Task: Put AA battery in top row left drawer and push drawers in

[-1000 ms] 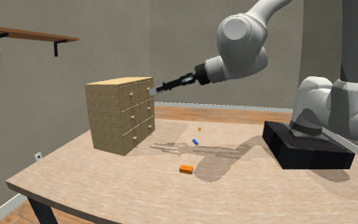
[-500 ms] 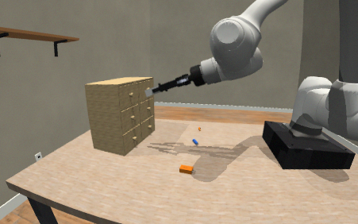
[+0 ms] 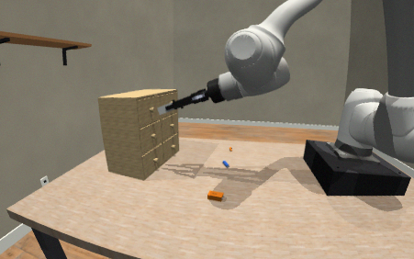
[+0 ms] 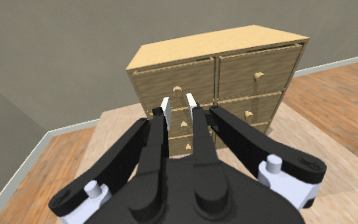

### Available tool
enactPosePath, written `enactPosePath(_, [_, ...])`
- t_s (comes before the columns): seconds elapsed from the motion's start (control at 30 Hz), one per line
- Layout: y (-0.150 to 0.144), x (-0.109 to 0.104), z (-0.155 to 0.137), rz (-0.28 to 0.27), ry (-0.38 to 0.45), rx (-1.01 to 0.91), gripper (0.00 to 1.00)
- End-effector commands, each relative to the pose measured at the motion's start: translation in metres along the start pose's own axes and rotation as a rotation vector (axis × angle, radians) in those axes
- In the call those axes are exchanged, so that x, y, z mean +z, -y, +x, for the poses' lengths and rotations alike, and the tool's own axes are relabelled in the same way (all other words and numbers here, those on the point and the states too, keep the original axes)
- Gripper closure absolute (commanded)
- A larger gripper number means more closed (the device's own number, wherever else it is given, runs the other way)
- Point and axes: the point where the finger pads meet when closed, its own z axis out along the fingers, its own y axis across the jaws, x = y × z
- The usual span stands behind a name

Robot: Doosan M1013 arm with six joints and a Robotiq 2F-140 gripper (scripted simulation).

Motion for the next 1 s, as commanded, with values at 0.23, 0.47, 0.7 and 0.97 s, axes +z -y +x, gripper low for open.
enactPosePath(0.23, [0.0001, 0.0078, 0.0005, 0.0, 0.0, 0.0, 0.8])
enactPosePath(0.47, [0.0001, 0.0078, 0.0005, 0.0, 0.0, 0.0, 0.8])
enactPosePath(0.7, [0.0001, 0.0078, 0.0005, 0.0, 0.0, 0.0, 0.8])
enactPosePath(0.97, [0.0001, 0.008, 0.0005, 0.0, 0.0, 0.0, 0.8])
